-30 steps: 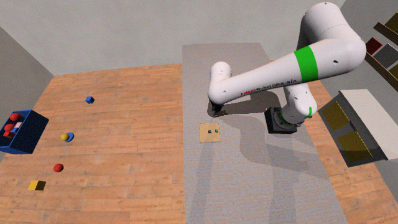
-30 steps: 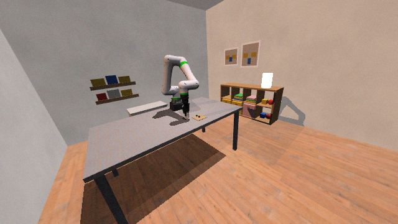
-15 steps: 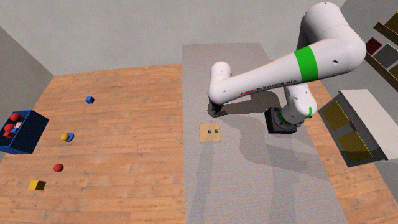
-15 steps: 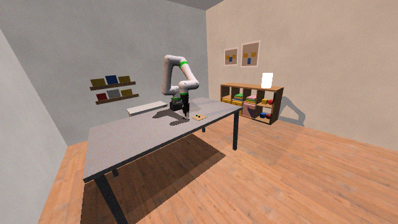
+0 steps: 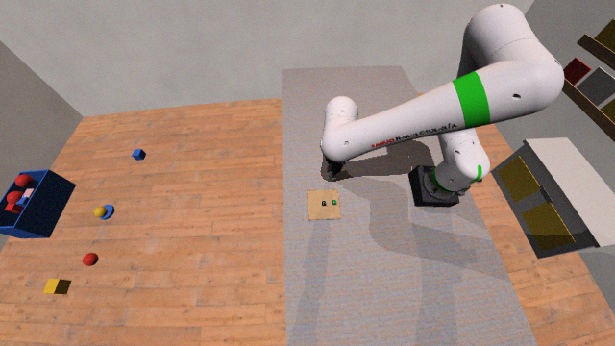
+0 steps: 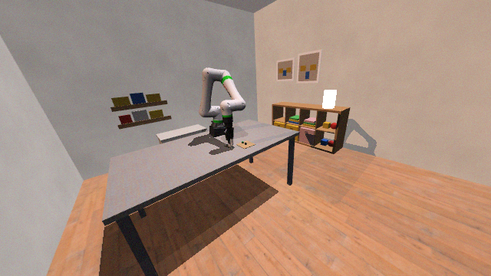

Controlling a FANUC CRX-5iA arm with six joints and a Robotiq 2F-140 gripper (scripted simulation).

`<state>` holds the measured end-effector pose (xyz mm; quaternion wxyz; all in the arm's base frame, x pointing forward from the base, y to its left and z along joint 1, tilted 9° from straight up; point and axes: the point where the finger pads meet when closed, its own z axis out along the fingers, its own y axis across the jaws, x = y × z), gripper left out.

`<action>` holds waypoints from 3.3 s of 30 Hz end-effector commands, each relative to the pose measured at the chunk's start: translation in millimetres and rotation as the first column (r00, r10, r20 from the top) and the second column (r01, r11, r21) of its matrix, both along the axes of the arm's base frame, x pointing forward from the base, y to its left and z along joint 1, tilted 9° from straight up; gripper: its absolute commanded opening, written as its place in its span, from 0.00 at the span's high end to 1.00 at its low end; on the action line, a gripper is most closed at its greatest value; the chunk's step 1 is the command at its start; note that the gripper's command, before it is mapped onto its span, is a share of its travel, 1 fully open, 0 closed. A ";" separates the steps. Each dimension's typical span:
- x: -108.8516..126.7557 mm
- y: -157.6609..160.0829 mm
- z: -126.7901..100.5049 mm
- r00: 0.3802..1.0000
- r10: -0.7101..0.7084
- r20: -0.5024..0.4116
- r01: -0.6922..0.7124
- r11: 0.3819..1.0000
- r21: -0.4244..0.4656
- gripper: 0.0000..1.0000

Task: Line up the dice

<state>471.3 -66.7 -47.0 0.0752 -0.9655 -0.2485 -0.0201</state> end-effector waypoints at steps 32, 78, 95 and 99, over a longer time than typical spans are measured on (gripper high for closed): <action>0.2 2.6 -16.9 1.000 0.000 0.000 0.000 1.000 0.000 0.81; 0.2 2.6 -16.9 1.000 0.000 0.000 0.000 1.000 0.000 0.93; 0.2 1.6 -10.9 1.000 0.000 0.000 0.000 1.000 0.000 0.93; 0.2 -1.6 9.4 1.000 0.000 0.000 0.000 1.000 0.000 0.93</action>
